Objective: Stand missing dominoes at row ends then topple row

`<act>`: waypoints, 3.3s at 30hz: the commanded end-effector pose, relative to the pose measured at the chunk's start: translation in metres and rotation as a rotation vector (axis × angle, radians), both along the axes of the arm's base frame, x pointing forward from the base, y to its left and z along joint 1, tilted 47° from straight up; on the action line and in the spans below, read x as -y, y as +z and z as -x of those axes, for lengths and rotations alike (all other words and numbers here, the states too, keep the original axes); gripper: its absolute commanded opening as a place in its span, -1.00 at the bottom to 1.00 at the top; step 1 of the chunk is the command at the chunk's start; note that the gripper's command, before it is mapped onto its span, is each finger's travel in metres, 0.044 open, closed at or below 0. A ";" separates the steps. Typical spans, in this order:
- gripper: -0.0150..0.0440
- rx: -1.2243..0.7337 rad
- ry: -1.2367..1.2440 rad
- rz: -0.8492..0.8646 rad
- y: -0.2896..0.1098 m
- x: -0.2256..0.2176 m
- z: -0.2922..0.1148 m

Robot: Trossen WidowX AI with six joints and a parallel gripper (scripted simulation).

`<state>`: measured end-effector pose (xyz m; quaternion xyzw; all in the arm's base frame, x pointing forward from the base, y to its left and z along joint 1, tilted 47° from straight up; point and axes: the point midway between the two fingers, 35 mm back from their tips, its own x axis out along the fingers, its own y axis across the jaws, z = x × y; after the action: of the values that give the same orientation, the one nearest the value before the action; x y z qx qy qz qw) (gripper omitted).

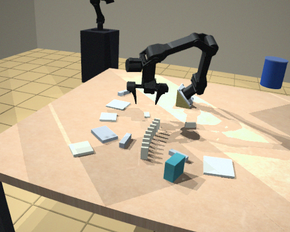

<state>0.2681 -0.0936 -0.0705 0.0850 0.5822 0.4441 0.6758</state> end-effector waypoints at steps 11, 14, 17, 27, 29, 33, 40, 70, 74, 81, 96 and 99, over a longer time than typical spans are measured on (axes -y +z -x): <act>1.00 -0.019 0.008 -0.021 -0.035 -0.046 0.011; 1.00 -0.019 0.008 -0.021 -0.038 -0.050 0.012; 1.00 -0.019 0.008 -0.021 -0.041 -0.052 0.012; 0.64 -0.019 0.008 -0.021 -0.041 -0.053 0.012; 0.47 -0.019 0.008 -0.021 -0.041 -0.053 0.012; 0.11 -0.019 0.008 -0.021 -0.041 -0.053 0.012; -0.13 -0.019 0.008 -0.021 -0.041 -0.053 0.012; -0.13 -0.259 -0.231 0.013 0.062 0.073 0.009; -0.13 -0.538 -0.512 0.047 0.053 0.082 0.011; -0.13 -1.008 -0.989 0.105 0.038 0.098 0.017; -0.13 -1.052 -1.033 0.110 0.036 0.099 0.018; -0.13 -1.038 -1.041 0.129 0.032 0.099 0.018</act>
<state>0.2511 -0.1929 -0.0347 0.5143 0.7351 -0.0574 0.4380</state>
